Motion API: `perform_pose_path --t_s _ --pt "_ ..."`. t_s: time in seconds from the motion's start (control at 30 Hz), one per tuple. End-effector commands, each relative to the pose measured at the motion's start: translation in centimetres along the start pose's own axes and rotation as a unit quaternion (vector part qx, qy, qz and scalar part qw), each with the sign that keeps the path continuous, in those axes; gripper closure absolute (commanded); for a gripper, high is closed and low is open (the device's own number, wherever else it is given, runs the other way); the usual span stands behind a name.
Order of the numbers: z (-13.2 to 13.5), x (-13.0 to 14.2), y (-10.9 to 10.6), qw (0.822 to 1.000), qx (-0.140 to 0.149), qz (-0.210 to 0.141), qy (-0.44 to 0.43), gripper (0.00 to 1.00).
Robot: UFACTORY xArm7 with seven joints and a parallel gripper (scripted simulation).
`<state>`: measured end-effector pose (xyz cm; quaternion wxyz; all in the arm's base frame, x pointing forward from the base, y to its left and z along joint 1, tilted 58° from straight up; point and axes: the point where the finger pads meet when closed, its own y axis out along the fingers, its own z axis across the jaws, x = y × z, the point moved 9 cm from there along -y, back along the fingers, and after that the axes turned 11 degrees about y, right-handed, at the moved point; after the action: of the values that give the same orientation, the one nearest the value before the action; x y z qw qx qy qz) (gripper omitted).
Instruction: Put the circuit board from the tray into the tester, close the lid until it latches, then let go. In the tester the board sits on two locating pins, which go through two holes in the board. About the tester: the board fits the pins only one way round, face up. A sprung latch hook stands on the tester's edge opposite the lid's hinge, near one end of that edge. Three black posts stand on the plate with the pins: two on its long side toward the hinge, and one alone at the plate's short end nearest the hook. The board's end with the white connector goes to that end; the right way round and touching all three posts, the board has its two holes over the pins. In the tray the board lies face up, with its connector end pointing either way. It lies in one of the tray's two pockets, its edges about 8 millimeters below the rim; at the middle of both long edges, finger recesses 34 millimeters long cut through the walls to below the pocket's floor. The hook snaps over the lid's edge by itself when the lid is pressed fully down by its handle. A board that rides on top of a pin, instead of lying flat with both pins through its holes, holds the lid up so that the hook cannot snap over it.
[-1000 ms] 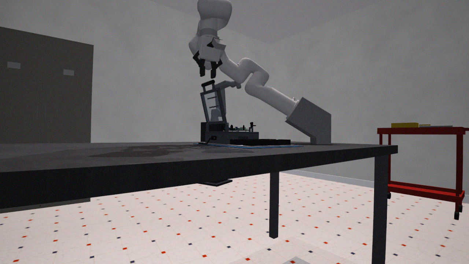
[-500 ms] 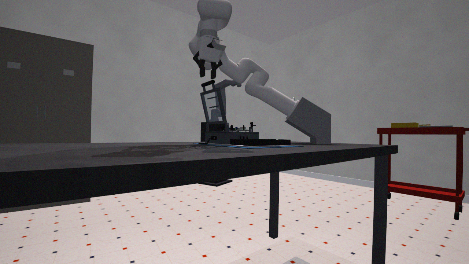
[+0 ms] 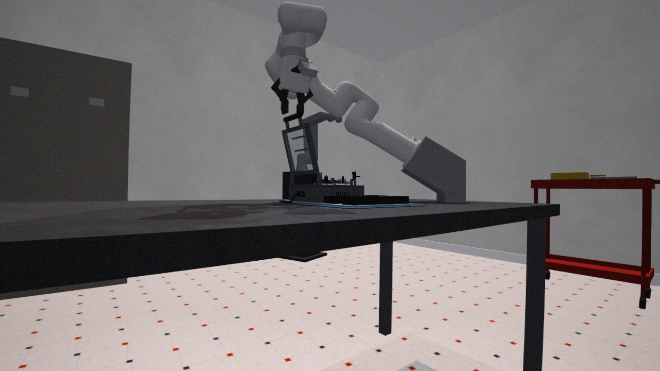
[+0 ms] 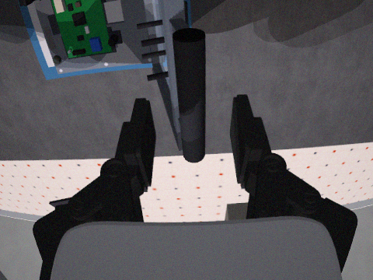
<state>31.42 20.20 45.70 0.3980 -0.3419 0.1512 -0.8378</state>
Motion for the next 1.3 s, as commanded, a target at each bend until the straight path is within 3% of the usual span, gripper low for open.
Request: perform_pose_path --t_s 0.0,0.47,1.07,1.1,1.27 --pt "0.0 0.0 0.3 1.0 0.001 0.002 0.0 0.49" --pt "0.0 -0.1 1.8 1.0 0.001 0.002 0.0 0.49" --pt "0.0 -0.1 1.9 1.0 0.001 0.002 0.0 0.49" --pt "0.0 -0.1 1.9 1.0 0.001 0.002 0.0 1.0" --pt "0.0 -0.1 1.9 1.0 0.001 0.002 0.0 1.0"
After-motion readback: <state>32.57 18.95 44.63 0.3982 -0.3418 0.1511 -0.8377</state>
